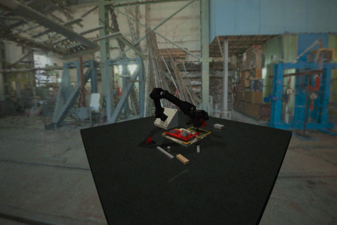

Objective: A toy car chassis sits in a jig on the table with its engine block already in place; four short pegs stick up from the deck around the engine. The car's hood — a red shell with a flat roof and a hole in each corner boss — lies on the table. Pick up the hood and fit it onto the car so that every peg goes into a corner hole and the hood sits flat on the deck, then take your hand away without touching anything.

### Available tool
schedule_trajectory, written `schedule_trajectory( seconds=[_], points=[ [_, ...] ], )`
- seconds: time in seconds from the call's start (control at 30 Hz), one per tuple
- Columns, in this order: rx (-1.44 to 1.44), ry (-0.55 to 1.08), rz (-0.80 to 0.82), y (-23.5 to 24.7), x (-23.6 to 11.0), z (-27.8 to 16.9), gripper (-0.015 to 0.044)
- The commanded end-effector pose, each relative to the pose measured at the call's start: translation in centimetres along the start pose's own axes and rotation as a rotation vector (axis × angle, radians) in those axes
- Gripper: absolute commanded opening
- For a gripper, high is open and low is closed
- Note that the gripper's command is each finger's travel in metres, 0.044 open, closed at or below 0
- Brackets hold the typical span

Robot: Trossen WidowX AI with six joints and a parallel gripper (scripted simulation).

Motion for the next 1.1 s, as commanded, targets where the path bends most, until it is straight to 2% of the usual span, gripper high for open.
schedule_trajectory(
  seconds=[0.0,0.2,0.3,0.4,0.7,0.73,1.07],
  points=[
    [0.007,0.003,-0.002,0.0,0.1,0.1,0.0289],
    [0.007,0.003,-0.002,0.0,0.1,0.1,0.044],
    [0.026,0.002,-0.003,0.1,-0.4,0.0,0.044],
    [0.096,-0.002,-0.007,0.7,-2.3,-0.6,0.044],
    [0.423,-0.025,-0.023,1.3,-12.0,-3.7,0.044],
    [0.349,-0.015,-0.026,1.4,-9.6,-2.9,0.044],
    [0.349,-0.015,-0.026,1.4,-9.6,-2.9,0.044]
  ],
)
Point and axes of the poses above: the point midway between the two fingers, 35 mm back from their tips, its own x axis out along the fingers, its own y axis across the jaws, z = x × y, the point moved 7 cm from there along -x, back along the fingers, and after that the axes turned 14 degrees about x, right-handed, at the moved point
